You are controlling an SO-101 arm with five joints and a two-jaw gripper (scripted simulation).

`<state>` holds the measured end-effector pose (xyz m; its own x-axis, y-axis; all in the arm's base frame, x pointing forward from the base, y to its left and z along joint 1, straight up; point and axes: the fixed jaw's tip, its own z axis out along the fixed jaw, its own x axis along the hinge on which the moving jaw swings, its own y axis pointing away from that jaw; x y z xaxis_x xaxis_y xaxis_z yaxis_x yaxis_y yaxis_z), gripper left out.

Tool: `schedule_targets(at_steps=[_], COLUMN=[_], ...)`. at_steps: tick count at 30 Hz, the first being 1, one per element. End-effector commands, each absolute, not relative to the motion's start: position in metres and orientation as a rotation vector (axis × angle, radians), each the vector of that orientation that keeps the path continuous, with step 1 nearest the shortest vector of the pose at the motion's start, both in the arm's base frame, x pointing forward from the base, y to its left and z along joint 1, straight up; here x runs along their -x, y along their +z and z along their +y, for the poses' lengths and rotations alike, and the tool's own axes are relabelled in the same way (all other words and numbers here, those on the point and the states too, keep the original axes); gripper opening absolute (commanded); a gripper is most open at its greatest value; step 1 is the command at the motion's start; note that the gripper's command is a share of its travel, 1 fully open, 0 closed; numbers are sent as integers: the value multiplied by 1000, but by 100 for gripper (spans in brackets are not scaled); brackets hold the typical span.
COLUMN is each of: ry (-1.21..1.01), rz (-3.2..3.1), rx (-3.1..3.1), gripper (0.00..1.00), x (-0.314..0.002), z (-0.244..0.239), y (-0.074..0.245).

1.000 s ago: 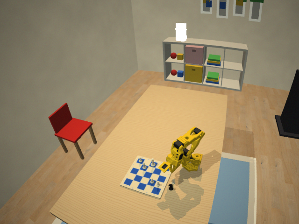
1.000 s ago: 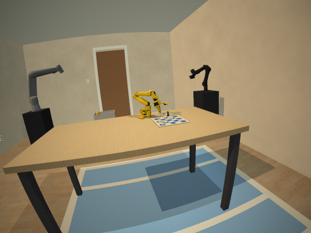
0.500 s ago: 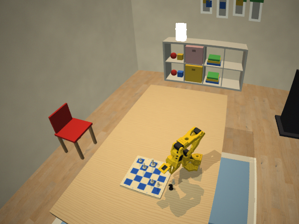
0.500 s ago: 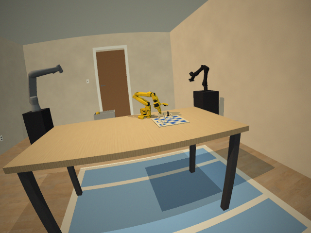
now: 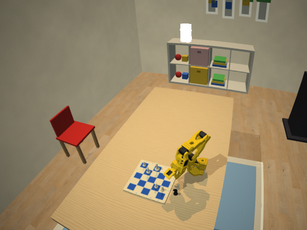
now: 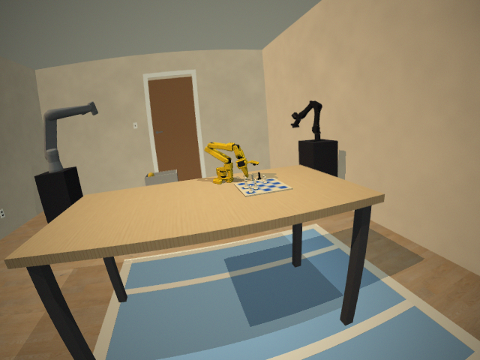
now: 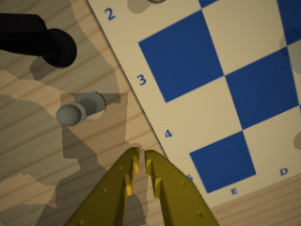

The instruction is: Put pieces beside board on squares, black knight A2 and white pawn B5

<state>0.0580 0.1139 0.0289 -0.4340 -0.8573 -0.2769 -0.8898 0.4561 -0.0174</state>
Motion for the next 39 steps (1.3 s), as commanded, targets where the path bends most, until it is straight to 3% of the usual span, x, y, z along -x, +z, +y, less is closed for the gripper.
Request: schedule_targets(at_steps=[1,25,39], ry=[191,191,191], rz=[2460,2460,2460], rx=[1521,1521,1521], gripper=[0,0,0], x=[-56,-56,-56], z=[113,113,112], y=[26,29,70])
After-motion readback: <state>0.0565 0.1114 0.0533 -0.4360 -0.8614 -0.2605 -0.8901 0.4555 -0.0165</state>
